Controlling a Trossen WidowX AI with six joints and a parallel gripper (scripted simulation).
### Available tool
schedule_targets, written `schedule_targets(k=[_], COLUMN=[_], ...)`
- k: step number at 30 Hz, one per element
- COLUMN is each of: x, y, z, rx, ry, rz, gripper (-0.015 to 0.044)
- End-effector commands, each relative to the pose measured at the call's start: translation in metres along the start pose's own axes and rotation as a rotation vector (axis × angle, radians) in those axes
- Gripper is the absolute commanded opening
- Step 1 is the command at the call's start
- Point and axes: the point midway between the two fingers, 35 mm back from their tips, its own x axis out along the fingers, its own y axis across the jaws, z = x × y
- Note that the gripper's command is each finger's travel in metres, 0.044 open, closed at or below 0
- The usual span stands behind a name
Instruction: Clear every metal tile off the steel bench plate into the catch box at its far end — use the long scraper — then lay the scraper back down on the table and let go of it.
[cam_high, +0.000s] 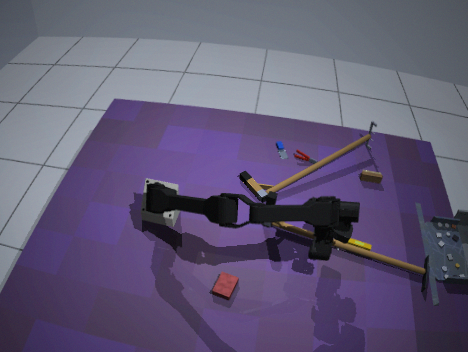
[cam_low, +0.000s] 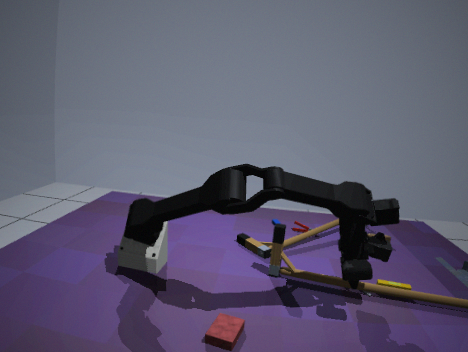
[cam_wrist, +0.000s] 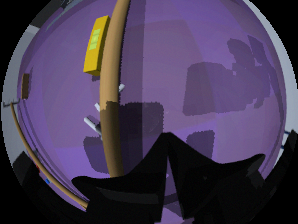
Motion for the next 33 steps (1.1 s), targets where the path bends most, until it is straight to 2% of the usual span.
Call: schedule_targets(k=[1,11,33], x=[0.008,0.03,0.031], y=[0.001,0.001,0.018], z=[-0.005,-0.01,-0.006], rx=[-0.003,-0.003,0.016], ry=[0.011,0.011,0.006], rz=[0.004,0.002,0.001], gripper=[0.0,0.0,0.0])
